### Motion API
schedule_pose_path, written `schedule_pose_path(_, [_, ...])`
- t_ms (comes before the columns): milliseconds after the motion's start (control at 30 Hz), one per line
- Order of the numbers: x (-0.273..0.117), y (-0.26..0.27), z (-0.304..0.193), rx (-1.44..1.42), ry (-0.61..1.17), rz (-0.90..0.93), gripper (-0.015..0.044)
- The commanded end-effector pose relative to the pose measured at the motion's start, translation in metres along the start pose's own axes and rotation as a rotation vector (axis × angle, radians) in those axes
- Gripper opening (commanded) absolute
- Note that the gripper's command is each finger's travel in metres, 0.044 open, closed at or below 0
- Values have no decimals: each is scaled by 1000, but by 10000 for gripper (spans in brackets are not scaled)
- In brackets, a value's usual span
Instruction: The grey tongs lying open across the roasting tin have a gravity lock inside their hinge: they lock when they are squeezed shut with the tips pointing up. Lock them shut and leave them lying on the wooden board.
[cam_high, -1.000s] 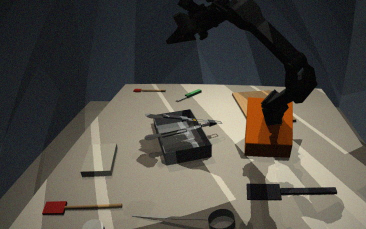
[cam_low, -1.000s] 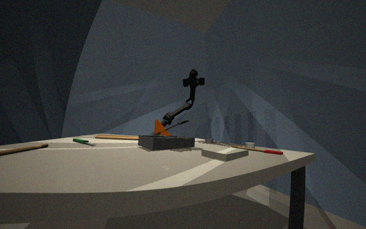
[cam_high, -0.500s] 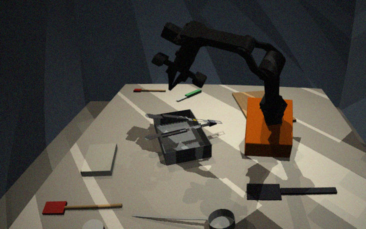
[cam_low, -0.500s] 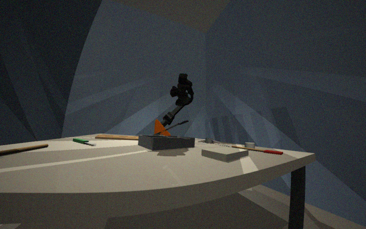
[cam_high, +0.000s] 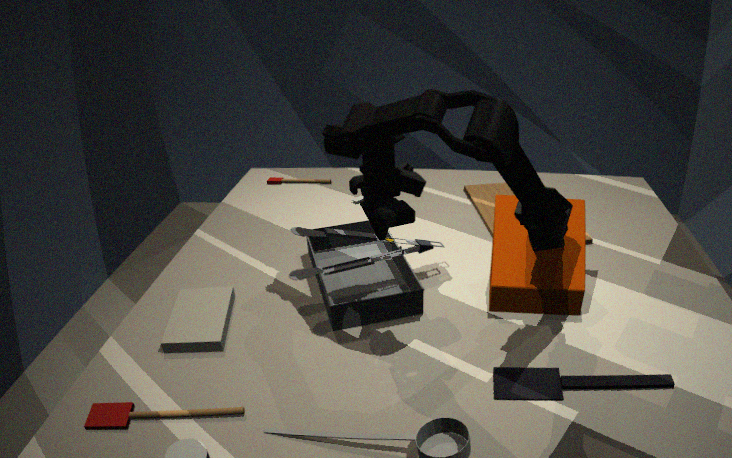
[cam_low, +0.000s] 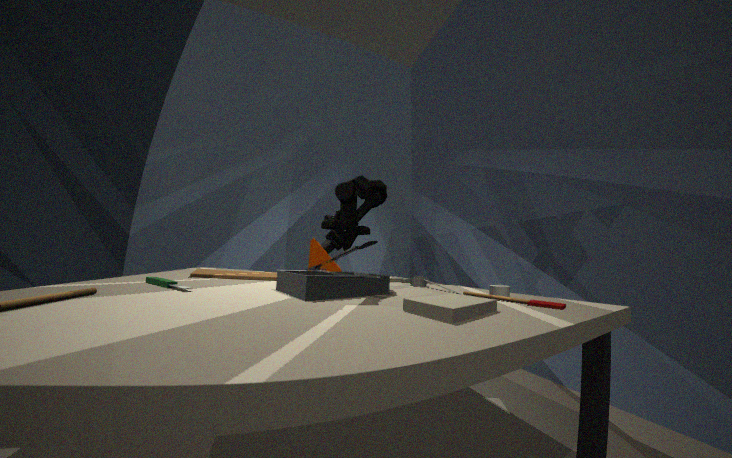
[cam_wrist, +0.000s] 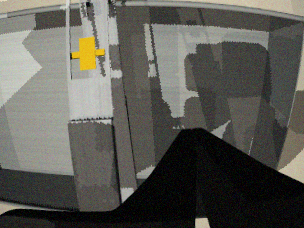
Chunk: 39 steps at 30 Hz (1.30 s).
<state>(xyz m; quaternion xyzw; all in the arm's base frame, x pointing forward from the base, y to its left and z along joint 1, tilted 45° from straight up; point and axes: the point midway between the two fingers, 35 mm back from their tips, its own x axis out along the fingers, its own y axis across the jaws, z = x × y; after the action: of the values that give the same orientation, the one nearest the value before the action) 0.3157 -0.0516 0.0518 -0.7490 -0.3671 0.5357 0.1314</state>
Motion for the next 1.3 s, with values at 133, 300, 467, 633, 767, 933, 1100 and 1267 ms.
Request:
schedule_pose_path(133, [-1, -1, 0, 23, -4, 4, -150])
schedule_pose_path(300, [5, 0, 0, 23, -4, 4, -150])
schedule_pose_path(467, [13, 0, 0, 23, -5, 5, -150])
schedule_pose_path(633, [21, 1, -1, 23, -6, 6, -150])
schedule_pose_path(767, [28, 1, -1, 23, -7, 6, -150])
schedule_pose_path(933, [36, 1, -1, 23, -7, 6, -150])
schedule_pose_path(1100, [44, 1, 0, 22, -8, 6, -150])
schedule_pose_path(1267, [52, 0, 0, 22, -8, 5, -150])
